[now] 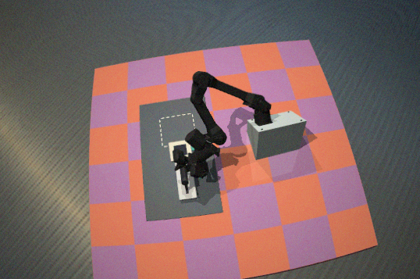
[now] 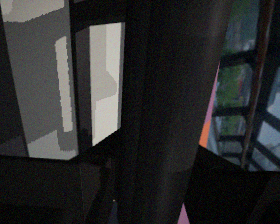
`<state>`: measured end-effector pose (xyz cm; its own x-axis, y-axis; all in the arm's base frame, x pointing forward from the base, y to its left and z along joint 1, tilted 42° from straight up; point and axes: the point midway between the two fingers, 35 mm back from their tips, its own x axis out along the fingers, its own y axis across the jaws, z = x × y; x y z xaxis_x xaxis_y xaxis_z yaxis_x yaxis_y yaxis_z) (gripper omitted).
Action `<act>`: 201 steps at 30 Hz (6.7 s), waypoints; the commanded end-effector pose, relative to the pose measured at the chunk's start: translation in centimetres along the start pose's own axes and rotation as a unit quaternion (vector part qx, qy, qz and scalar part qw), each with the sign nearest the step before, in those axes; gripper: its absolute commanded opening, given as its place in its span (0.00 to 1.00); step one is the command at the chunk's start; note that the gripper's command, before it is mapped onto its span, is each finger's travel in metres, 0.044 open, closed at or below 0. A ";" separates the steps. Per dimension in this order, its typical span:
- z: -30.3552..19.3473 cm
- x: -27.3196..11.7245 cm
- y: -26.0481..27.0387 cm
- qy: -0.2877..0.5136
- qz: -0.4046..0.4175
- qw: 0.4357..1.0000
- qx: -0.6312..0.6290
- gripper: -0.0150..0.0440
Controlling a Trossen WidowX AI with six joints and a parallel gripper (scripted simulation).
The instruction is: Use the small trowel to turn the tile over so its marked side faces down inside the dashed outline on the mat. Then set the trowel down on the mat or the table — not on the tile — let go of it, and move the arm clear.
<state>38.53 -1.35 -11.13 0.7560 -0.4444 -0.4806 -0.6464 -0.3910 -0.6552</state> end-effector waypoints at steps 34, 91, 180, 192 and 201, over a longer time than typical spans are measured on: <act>-3.8 -1.0 -1.2 0.033 -0.002 0.999 -0.037 0.25; -8.9 -4.7 -5.9 0.034 0.000 0.999 -0.039 0.25; 4.0 0.1 -6.5 -0.184 0.055 0.935 -0.297 0.25; 7.1 1.2 -5.9 -0.273 0.061 0.886 -0.370 0.25; 9.3 1.6 -5.3 -0.339 0.060 0.842 -0.414 0.25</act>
<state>43.65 6.89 -13.68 0.4012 -0.0994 -0.9106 -0.3980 -0.9143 -0.0755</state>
